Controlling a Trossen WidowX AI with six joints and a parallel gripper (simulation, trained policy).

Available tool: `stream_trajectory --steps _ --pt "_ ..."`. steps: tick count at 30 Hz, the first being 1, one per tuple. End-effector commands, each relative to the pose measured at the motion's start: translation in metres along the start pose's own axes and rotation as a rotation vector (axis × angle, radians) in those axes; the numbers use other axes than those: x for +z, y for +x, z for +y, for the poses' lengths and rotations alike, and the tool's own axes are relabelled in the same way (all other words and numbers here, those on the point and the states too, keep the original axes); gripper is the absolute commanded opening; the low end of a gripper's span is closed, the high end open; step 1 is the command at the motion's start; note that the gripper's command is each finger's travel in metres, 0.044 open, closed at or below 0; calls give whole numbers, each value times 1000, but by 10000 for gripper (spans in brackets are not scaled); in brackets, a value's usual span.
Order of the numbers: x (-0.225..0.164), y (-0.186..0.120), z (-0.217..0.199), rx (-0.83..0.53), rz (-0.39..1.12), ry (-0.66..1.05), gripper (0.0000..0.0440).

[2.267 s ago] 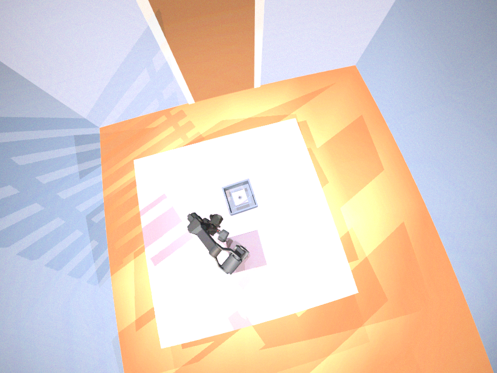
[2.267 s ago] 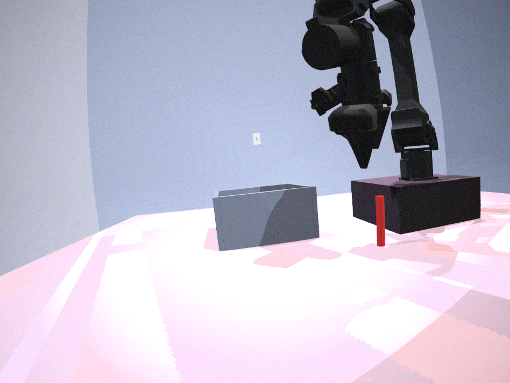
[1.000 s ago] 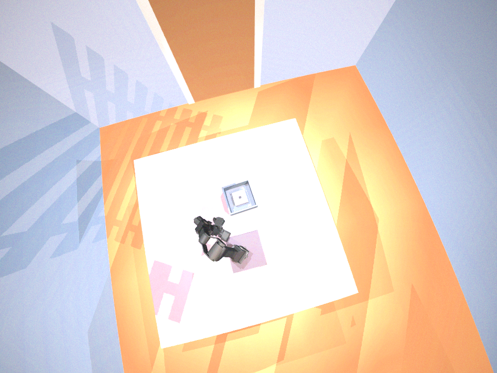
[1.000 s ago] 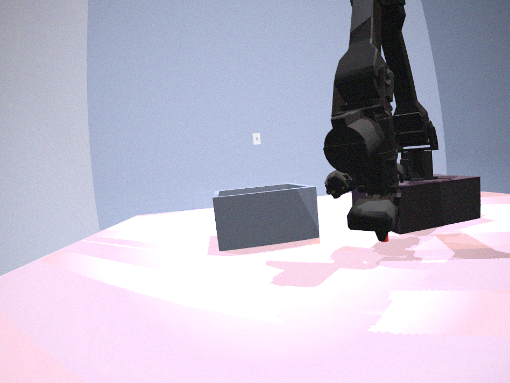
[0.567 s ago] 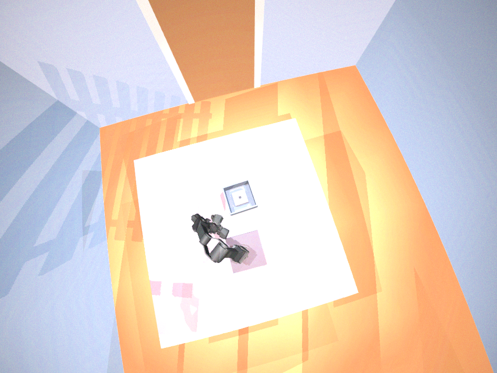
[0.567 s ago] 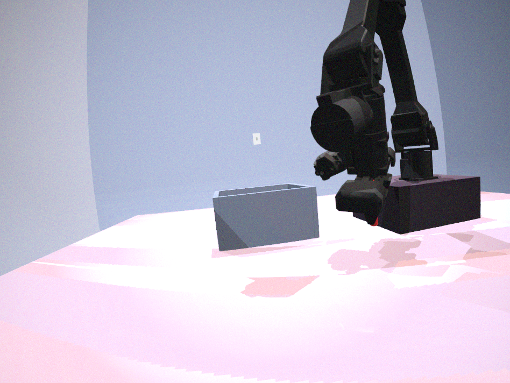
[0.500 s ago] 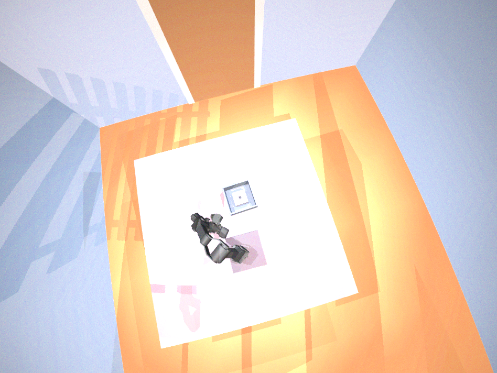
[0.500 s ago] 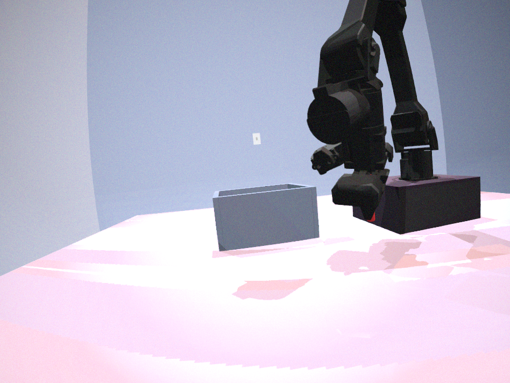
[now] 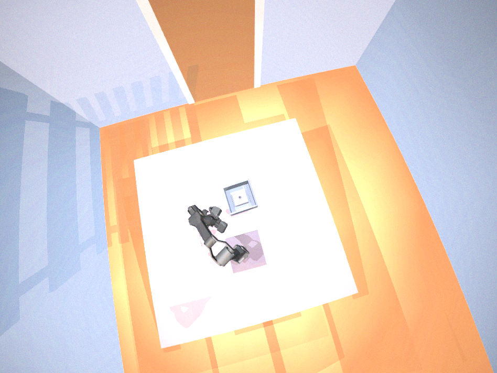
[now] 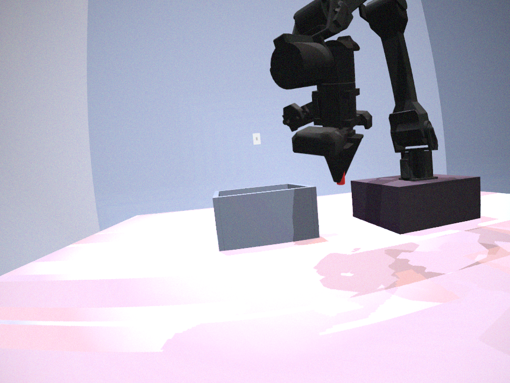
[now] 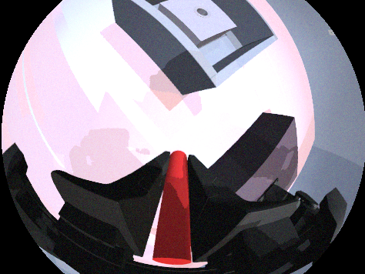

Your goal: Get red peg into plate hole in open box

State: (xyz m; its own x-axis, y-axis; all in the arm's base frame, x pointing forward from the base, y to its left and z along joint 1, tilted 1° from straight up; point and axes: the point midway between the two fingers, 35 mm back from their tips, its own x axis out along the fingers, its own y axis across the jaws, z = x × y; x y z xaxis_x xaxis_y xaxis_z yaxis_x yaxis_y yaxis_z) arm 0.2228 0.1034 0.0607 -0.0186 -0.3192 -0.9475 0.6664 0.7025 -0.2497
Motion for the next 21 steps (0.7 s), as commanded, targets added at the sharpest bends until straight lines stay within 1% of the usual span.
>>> stream_trajectory --steps 1,11,21 --pt "17 -8 -1 4 -19 48 0" --pt "67 -13 -4 23 -48 174 0" --pt "118 -1 -12 37 -55 256 0"
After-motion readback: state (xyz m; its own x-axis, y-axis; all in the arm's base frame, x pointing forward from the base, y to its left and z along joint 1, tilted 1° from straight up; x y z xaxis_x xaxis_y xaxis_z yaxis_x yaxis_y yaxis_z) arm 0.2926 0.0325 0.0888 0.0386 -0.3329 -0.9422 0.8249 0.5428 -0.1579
